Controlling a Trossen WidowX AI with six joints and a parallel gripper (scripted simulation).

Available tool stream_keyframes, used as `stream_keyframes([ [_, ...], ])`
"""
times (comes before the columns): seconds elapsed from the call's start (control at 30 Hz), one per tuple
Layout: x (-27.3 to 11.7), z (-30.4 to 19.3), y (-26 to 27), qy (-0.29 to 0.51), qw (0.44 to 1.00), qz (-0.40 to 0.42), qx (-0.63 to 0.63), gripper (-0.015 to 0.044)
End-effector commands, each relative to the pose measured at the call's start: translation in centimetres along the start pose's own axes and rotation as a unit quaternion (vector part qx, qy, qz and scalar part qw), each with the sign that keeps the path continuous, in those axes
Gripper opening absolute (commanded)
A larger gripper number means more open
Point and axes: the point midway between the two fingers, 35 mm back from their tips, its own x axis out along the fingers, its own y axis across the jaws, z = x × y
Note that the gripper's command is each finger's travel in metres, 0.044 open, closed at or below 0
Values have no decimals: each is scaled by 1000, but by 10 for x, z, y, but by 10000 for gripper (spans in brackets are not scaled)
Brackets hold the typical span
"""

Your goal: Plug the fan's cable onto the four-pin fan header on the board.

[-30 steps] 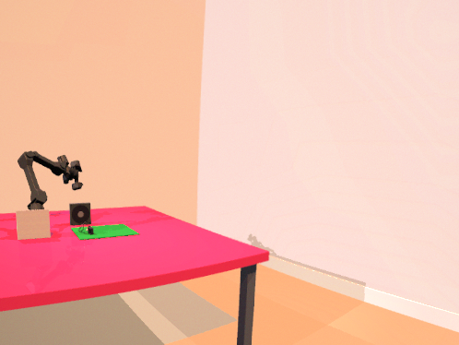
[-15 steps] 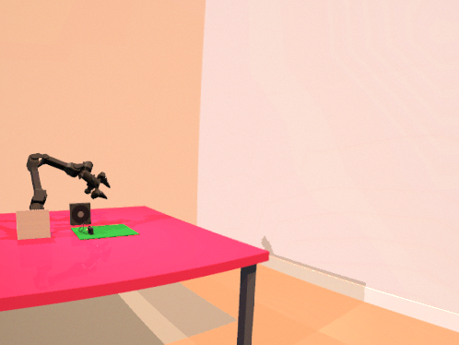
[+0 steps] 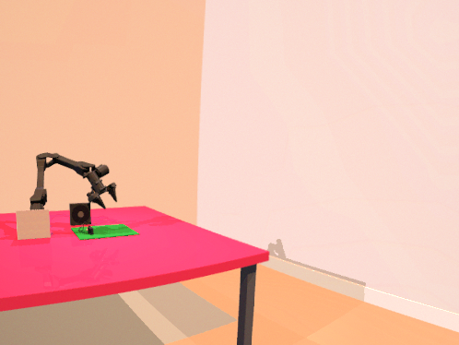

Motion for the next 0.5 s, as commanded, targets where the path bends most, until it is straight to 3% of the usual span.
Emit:
stream_keyframes([
  [0.0,7,-26,56,-21,995,85,40,440],
  [0.23,-3,-40,156,-110,960,216,138,440],
  [0.47,-4,-38,165,-122,955,226,150,440],
])
